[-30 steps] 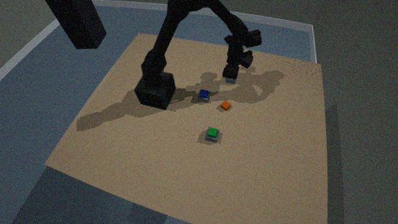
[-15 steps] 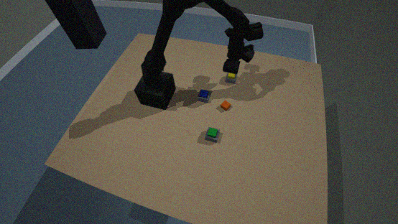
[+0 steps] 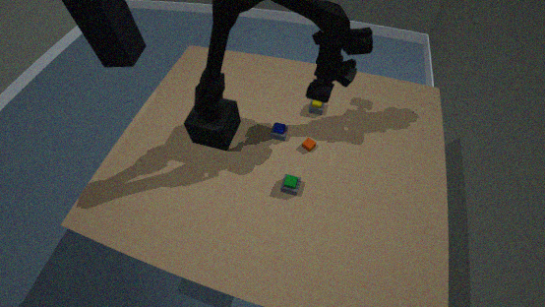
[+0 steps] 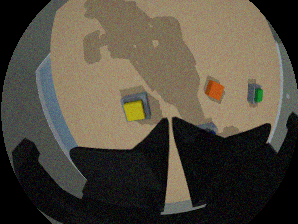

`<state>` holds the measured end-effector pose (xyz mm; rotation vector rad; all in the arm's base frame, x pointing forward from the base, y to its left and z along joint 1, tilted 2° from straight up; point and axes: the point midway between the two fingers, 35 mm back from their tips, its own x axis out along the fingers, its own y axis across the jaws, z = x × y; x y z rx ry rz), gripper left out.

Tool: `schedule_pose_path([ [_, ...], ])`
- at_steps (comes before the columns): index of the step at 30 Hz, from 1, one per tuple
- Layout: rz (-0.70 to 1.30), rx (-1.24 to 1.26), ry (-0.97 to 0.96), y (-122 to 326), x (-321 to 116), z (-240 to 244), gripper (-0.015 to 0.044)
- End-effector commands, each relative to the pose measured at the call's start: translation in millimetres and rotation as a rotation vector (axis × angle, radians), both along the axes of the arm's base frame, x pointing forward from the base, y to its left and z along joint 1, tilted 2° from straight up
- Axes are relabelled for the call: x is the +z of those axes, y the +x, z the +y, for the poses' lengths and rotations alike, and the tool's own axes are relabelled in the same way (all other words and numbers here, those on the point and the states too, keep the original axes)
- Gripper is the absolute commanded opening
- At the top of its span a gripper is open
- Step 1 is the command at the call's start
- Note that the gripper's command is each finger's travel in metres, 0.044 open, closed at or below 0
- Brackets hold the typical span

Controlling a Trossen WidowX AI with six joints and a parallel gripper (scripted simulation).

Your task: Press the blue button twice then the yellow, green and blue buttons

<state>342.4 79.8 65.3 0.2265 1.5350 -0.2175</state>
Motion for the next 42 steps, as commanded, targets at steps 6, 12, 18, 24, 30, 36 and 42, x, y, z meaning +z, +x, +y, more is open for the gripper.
schedule_pose_path([
  [6, -0.010, 0.017, -0.011, -7.1, 3.9, -110.3, 0.0020],
  [12, -0.011, 0.045, -0.027, -31.5, 5.5, -180.9, 0.0020],
  [18, -0.007, 0.073, -0.043, -70.1, 6.6, -242.3, 0.0020],
  [24, -0.006, 0.080, -0.047, -81.2, 3.3, -256.1, 0.0020],
  [30, -0.005, 0.080, -0.047, -79.8, -55.0, -258.3, 0.0020],
  [36, -0.005, 0.080, -0.047, -79.8, -55.2, -258.3, 0.0020],
  [42, -0.005, 0.080, -0.047, -79.3, -64.1, -258.8, 0.0020],
])
